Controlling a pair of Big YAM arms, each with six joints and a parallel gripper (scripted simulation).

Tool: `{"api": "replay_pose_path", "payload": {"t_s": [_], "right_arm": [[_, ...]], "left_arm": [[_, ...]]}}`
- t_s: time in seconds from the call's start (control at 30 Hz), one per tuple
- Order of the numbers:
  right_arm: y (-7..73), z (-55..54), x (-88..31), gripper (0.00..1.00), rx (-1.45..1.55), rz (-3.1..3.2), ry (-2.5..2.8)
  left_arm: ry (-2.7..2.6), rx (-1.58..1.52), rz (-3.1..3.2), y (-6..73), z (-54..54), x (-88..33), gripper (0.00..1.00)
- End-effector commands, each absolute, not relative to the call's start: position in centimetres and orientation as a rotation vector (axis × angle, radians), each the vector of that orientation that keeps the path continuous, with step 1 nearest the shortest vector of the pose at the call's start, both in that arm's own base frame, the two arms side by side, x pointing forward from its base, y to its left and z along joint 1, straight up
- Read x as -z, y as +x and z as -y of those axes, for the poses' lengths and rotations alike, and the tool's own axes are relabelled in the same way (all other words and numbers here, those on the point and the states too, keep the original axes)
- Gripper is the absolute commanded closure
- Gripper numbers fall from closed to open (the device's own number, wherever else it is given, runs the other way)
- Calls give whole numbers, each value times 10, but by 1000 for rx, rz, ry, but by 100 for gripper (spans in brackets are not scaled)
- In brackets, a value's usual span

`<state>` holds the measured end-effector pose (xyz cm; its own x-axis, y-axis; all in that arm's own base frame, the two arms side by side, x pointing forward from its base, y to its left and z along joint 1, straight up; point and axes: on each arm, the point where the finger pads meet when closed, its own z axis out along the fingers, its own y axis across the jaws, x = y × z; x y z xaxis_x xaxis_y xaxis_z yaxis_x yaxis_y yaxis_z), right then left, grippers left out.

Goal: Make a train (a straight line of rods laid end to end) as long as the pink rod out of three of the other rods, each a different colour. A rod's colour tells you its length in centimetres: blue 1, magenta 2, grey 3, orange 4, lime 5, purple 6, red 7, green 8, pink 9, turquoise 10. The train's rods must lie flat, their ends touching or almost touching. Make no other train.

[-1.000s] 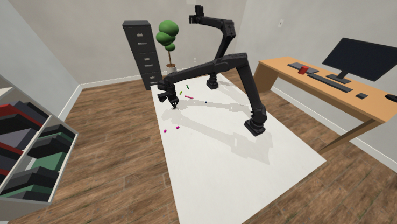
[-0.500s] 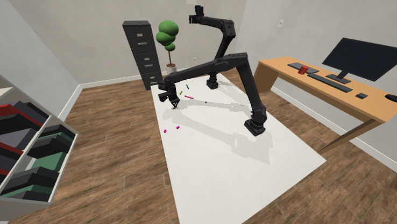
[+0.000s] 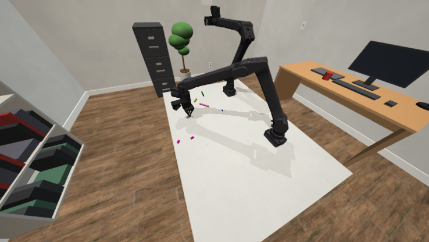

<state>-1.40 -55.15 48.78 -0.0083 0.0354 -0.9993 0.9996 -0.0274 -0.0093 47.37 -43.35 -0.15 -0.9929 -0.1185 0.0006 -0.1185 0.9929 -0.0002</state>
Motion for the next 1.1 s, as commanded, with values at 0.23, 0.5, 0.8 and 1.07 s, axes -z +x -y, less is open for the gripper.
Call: {"api": "replay_pose_path", "payload": {"t_s": [0.23,0.5,0.8,1.07], "right_arm": [[-17,545,-501,0,1232,-1194,1232],[-17,545,-501,0,1232,-1194,1232],[-17,545,-501,0,1232,-1194,1232],[-17,545,-501,0,1232,-1194,1232]], "left_arm": [[211,-32,3155,479,439,-10,77],[211,-33,3155,479,439,-10,77],[211,-32,3155,479,438,-10,77],[216,-36,3157,481,436,-12,77]]}}
